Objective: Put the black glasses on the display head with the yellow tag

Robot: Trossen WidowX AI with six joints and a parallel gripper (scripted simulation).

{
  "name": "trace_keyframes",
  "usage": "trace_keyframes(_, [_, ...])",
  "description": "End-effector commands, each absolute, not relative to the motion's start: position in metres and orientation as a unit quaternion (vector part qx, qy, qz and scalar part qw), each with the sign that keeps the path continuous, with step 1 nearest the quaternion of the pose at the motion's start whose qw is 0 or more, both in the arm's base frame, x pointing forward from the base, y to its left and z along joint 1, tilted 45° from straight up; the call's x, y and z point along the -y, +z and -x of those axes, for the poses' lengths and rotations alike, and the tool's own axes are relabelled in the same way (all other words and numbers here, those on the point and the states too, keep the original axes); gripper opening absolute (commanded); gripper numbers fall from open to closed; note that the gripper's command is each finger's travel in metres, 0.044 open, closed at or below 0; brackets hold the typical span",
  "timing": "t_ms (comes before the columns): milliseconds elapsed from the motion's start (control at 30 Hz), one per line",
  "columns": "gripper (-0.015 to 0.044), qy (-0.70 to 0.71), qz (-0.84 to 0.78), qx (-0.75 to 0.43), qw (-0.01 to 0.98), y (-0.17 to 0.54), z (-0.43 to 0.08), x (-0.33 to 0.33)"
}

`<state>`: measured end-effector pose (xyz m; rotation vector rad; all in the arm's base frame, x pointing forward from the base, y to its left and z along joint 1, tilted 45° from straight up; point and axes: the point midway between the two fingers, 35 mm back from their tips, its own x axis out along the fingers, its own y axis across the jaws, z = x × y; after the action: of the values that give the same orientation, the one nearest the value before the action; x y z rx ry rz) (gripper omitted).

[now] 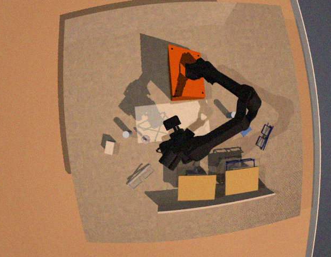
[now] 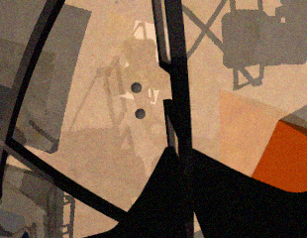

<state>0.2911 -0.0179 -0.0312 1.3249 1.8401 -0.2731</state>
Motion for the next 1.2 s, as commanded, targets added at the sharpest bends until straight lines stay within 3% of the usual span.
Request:
trace_keyframes(0, [0.0, -0.16, -0.552, -0.725, 0.379, -0.044, -0.292, 0.03])
trace_keyframes(500, [0.0, -0.358, -0.638, -0.652, 0.202, -0.102, -0.289, 0.082])
trace_keyframes(1167, [0.0, -0.362, -0.64, -0.649, 0.196, -0.146, -0.281, 0.041])
